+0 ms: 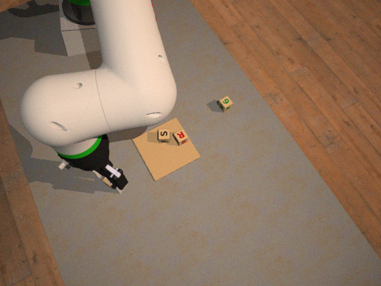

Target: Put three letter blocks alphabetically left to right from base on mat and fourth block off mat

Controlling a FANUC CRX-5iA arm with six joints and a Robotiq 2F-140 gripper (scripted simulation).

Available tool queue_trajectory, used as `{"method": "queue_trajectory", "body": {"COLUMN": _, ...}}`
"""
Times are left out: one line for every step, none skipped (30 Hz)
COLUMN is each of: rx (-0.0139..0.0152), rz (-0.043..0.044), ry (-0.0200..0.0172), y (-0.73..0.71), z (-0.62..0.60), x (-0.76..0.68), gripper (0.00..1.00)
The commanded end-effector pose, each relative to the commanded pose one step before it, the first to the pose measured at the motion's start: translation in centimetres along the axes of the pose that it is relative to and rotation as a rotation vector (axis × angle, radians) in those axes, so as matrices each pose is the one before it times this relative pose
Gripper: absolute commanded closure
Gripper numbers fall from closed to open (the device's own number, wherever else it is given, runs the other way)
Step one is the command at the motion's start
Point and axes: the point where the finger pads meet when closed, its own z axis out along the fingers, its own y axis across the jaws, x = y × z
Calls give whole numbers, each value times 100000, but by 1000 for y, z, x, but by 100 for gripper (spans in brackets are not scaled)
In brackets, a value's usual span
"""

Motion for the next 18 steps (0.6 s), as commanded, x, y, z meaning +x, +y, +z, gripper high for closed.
{"method": "queue_trajectory", "body": {"rx": -21, "rz": 4, "ry": -37, "y": 10, "z": -18, "x": -18, "gripper": 60}}
{"method": "queue_trajectory", "body": {"rx": 0, "rz": 0, "ry": 0, "y": 0, "z": 0, "x": 0, "gripper": 72}}
{"method": "queue_trajectory", "body": {"rx": 0, "rz": 0, "ry": 0, "y": 0, "z": 0, "x": 0, "gripper": 72}}
{"method": "queue_trajectory", "body": {"rx": 0, "rz": 0, "ry": 0, "y": 0, "z": 0, "x": 0, "gripper": 72}}
{"method": "queue_trajectory", "body": {"rx": 0, "rz": 0, "ry": 0, "y": 0, "z": 0, "x": 0, "gripper": 72}}
{"method": "queue_trajectory", "body": {"rx": 0, "rz": 0, "ry": 0, "y": 0, "z": 0, "x": 0, "gripper": 72}}
{"method": "queue_trajectory", "body": {"rx": 0, "rz": 0, "ry": 0, "y": 0, "z": 0, "x": 0, "gripper": 72}}
{"method": "queue_trajectory", "body": {"rx": 0, "rz": 0, "ry": 0, "y": 0, "z": 0, "x": 0, "gripper": 72}}
{"method": "queue_trajectory", "body": {"rx": 0, "rz": 0, "ry": 0, "y": 0, "z": 0, "x": 0, "gripper": 72}}
{"method": "queue_trajectory", "body": {"rx": 0, "rz": 0, "ry": 0, "y": 0, "z": 0, "x": 0, "gripper": 72}}
{"method": "queue_trajectory", "body": {"rx": 0, "rz": 0, "ry": 0, "y": 0, "z": 0, "x": 0, "gripper": 72}}
{"method": "queue_trajectory", "body": {"rx": 0, "rz": 0, "ry": 0, "y": 0, "z": 0, "x": 0, "gripper": 72}}
{"method": "queue_trajectory", "body": {"rx": 0, "rz": 0, "ry": 0, "y": 0, "z": 0, "x": 0, "gripper": 72}}
{"method": "queue_trajectory", "body": {"rx": 0, "rz": 0, "ry": 0, "y": 0, "z": 0, "x": 0, "gripper": 72}}
{"method": "queue_trajectory", "body": {"rx": 0, "rz": 0, "ry": 0, "y": 0, "z": 0, "x": 0, "gripper": 72}}
{"method": "queue_trajectory", "body": {"rx": 0, "rz": 0, "ry": 0, "y": 0, "z": 0, "x": 0, "gripper": 72}}
{"method": "queue_trajectory", "body": {"rx": 0, "rz": 0, "ry": 0, "y": 0, "z": 0, "x": 0, "gripper": 72}}
{"method": "queue_trajectory", "body": {"rx": 0, "rz": 0, "ry": 0, "y": 0, "z": 0, "x": 0, "gripper": 72}}
